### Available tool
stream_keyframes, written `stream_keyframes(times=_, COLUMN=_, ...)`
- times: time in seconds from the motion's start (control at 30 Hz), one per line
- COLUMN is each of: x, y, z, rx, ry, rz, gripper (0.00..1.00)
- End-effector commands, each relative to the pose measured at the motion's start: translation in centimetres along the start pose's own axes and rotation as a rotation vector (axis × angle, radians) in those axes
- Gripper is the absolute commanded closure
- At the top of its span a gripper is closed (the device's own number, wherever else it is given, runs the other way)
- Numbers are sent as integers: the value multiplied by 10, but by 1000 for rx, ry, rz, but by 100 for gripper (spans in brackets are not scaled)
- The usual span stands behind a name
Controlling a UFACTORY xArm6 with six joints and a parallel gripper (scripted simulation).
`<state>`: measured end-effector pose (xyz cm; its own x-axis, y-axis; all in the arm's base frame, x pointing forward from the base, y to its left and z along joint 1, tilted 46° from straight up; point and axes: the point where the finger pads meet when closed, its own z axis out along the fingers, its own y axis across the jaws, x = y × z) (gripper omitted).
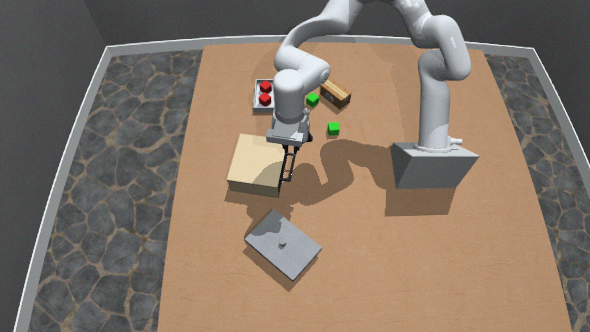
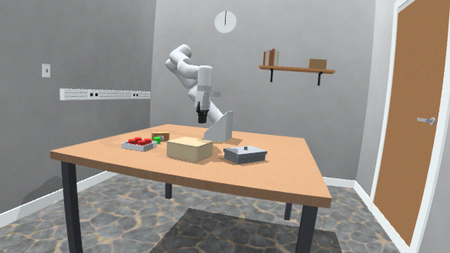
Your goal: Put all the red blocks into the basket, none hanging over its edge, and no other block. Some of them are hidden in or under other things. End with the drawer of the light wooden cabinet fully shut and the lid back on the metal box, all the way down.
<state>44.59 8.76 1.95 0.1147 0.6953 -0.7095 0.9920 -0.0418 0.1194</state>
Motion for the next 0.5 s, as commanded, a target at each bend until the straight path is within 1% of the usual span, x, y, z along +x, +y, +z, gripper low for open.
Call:
stream_keyframes(times=0.0, x=0, y=1, z=-3, rx=-3, ry=2, rz=1, gripper=76)
stream_keyframes(times=0.17, x=-2, y=-2, z=-6, rx=-3, ry=2, rz=1, gripper=76)
stream_keyframes(times=0.33, x=-29, y=-43, z=-31, rx=-3, ry=2, rz=1, gripper=76)
stream_keyframes(times=0.47, x=-31, y=-47, z=-33, rx=-3, ry=2, rz=1, gripper=76)
